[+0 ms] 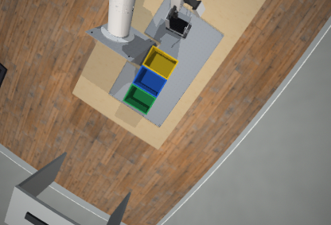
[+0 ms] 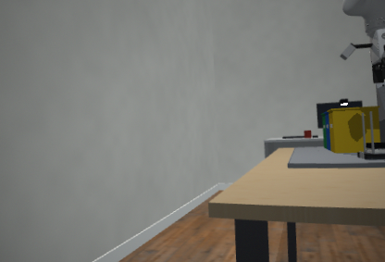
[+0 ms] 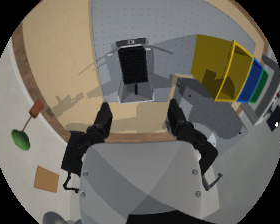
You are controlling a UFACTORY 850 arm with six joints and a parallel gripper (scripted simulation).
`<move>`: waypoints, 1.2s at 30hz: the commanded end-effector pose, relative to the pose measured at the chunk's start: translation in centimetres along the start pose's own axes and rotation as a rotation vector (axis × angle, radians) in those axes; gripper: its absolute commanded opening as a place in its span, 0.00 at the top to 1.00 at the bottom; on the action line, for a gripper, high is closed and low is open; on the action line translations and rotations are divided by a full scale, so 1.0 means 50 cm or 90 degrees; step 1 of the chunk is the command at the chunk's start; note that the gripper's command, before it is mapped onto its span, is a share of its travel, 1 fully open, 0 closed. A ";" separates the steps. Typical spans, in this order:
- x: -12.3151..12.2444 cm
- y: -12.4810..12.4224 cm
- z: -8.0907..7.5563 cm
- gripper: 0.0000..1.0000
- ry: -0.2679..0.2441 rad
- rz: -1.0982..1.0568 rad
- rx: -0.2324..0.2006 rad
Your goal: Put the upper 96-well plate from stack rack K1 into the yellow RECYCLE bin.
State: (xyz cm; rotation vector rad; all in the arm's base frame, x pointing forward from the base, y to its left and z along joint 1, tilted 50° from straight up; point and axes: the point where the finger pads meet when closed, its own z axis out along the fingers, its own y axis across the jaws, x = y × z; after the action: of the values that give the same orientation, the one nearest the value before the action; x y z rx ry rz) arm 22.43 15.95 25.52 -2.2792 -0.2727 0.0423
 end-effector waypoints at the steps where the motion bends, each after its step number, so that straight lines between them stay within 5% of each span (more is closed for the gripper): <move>1: -0.007 -0.021 -0.002 0.00 -0.001 -0.029 0.015; 17: -0.007 -0.021 -0.002 0.00 -0.001 -0.029 0.015; 36: -0.007 -0.023 0.055 0.00 -0.001 -0.029 0.015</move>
State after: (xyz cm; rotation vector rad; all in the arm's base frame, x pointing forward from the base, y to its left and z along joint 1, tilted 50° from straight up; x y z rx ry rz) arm 21.56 18.04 25.01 -2.2487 -0.3235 0.0251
